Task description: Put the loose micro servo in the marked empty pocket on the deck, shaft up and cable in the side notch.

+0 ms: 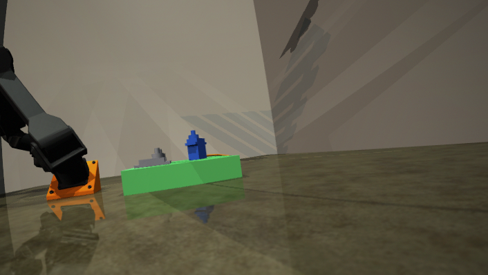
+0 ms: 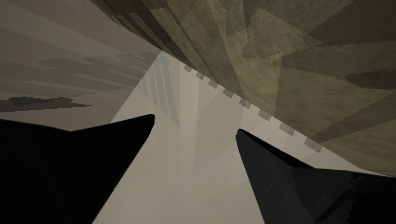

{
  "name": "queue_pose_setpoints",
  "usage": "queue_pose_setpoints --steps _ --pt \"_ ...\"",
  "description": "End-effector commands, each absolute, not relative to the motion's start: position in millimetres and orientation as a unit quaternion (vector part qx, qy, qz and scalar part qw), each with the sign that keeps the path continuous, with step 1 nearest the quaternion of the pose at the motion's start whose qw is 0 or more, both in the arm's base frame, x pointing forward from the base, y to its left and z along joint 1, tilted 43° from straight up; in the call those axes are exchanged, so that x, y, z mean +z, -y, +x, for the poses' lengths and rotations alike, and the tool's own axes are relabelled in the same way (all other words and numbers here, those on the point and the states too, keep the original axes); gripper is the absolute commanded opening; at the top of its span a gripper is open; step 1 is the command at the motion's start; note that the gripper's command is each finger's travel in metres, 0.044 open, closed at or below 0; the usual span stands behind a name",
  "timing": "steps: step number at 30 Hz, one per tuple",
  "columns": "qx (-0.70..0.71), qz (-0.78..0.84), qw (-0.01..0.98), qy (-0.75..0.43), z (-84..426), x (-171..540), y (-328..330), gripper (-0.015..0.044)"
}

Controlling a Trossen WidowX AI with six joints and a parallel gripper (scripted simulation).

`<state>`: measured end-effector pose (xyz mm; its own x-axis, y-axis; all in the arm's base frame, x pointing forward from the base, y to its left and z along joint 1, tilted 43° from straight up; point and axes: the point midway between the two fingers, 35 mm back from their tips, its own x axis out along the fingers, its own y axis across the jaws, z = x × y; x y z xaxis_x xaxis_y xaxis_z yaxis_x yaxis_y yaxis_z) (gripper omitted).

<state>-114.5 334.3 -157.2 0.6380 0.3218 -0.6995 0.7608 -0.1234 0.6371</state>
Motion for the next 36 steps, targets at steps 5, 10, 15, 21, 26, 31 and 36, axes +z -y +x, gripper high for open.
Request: queue_pose_setpoints --steps 5,10,15,21,26,31,36 --pt "-0.215 0.737 0.529 -0.362 -108 -155 -337 0.0440" --pt "-0.250 0.775 0.478 -0.330 -94 -150 -342 0.0440" --pt "-0.276 0.810 0.424 -0.296 -74 -141 -350 0.0440" --pt "-0.289 0.821 0.407 -0.275 -63 -137 -351 0.0440" --pt "-0.310 0.841 0.368 -0.248 -53 -134 -353 0.0440" --pt "-0.334 0.868 0.306 -0.204 -36 -127 -356 0.0440" --pt "-0.355 0.888 0.245 -0.161 -18 -122 -359 0.0440"
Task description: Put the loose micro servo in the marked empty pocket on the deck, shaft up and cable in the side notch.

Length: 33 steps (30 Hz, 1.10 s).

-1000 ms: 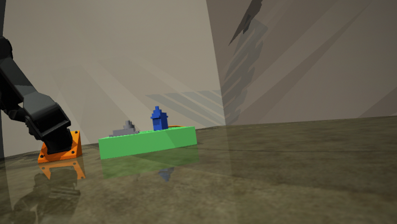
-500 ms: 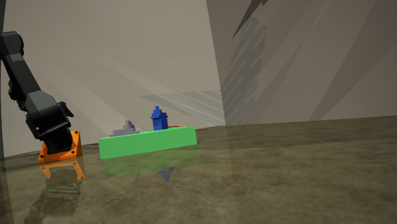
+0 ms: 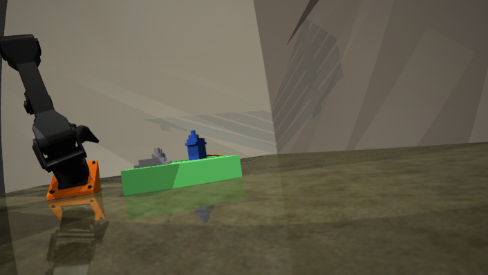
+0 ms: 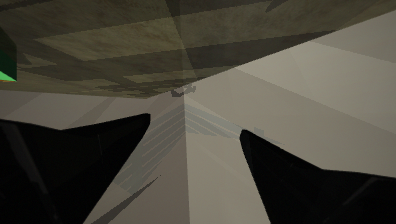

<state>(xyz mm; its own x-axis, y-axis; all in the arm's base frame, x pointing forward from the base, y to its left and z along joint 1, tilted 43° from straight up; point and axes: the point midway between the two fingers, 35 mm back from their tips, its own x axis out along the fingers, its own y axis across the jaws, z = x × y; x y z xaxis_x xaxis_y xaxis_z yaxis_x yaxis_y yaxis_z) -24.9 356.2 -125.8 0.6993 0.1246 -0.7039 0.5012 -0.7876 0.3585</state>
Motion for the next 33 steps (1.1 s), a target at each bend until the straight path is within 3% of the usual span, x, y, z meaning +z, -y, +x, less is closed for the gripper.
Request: queue_pose_setpoints --steps 1,11,33 --pt "-0.357 0.890 0.238 -0.156 -16 -121 -359 0.0440" --pt "-0.375 0.905 0.174 -0.103 6 -114 -359 0.0440" --pt "-0.385 0.912 -0.106 0.096 77 -88 -356 0.0440"
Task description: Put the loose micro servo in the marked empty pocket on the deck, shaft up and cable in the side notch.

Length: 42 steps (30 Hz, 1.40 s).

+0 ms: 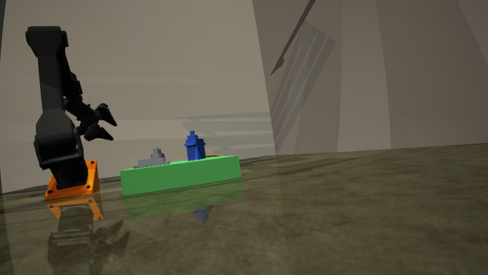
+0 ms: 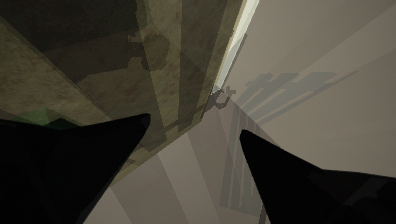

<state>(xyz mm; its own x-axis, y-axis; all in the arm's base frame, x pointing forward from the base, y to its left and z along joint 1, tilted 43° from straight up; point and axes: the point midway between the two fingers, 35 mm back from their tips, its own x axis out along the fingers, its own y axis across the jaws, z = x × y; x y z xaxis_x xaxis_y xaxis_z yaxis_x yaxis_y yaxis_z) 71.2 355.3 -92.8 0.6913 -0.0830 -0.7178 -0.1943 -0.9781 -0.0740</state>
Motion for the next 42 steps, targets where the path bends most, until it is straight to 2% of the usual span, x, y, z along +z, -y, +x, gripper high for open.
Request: queue_pose_setpoints --steps 1,7,13,20,42 --pt "0.383 -0.910 0.119 -0.106 80 -87 -355 0.0440" --pt "0.369 -0.892 0.201 -0.165 98 -80 -352 0.0440" --pt "0.363 -0.883 0.226 -0.195 116 -74 -345 0.0440" --pt "0.337 -0.852 0.310 -0.254 135 -66 -338 0.0440" --pt "0.192 -0.684 0.562 -0.423 194 -39 -309 0.0440"
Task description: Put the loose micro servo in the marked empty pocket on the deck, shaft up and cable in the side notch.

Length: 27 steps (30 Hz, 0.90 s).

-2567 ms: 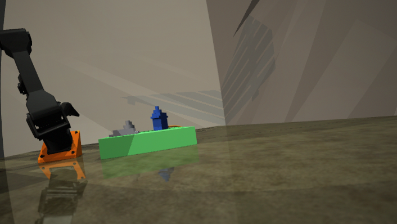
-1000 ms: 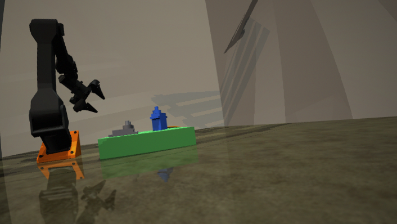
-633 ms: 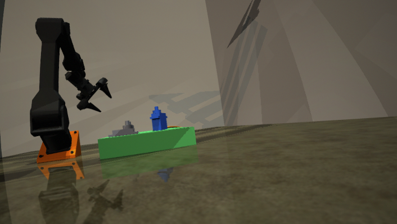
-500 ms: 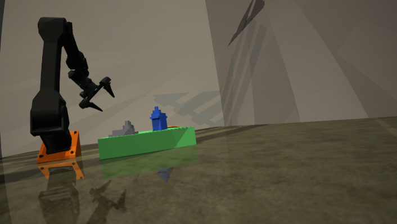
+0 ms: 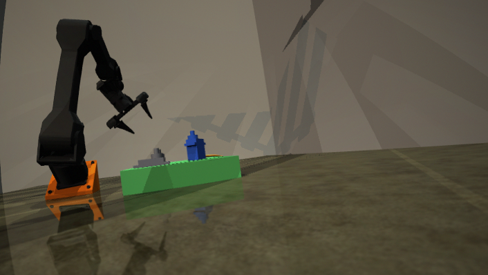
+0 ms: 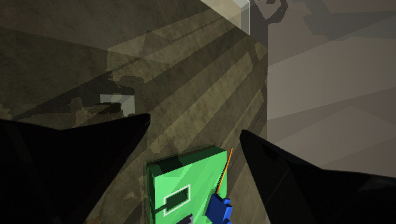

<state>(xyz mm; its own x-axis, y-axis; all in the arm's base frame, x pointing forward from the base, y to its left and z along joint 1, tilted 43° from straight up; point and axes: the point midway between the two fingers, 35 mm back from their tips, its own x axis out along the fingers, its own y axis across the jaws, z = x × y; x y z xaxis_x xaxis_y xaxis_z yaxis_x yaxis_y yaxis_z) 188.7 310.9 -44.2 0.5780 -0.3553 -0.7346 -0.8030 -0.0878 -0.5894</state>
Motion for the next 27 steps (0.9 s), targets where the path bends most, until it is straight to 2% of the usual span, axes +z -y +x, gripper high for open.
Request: queue_pose_setpoints --steps 1,27 --pt "0.184 -0.674 0.572 -0.429 197 -38 -307 0.0440" --pt "-0.072 -0.377 0.760 -0.524 255 -4 -258 0.0440"
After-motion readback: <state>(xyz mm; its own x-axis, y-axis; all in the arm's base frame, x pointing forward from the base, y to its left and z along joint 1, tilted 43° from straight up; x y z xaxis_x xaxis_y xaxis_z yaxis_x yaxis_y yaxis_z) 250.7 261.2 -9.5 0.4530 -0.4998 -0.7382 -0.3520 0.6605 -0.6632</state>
